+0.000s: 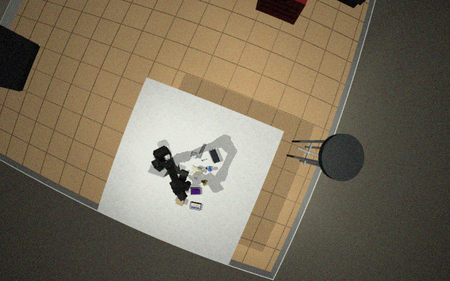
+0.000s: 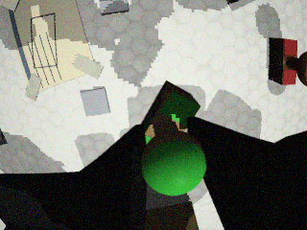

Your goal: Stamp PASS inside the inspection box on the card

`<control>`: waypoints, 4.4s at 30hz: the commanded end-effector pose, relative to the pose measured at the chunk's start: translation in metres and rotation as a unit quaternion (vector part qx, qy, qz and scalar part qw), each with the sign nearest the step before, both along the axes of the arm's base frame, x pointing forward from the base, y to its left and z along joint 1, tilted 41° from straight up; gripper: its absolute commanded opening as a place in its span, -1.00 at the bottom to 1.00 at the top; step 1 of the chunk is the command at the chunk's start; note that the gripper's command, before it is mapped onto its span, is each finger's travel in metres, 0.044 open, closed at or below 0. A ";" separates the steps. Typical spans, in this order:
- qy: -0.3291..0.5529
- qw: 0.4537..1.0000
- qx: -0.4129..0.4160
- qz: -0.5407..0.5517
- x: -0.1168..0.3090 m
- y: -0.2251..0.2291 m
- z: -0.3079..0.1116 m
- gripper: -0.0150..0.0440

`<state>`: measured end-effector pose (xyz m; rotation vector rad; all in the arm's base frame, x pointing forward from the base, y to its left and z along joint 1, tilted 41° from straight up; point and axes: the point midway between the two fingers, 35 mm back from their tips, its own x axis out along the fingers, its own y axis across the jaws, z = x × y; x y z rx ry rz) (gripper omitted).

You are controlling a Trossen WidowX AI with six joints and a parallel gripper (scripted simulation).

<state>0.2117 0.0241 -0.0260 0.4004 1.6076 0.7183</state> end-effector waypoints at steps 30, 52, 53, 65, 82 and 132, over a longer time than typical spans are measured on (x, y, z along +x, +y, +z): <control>-0.005 1.000 -0.001 0.003 0.003 -0.011 0.014 -0.49; -0.005 1.000 -0.001 0.003 0.035 -0.024 0.012 -0.49; -0.006 1.000 -0.001 0.003 0.039 -0.025 0.011 -0.49; -0.007 1.000 -0.001 0.003 0.082 -0.036 -0.005 -0.49; -0.009 1.000 -0.002 0.003 0.136 -0.048 -0.034 -0.49; -0.011 1.000 0.000 0.004 0.134 -0.030 -0.059 -0.49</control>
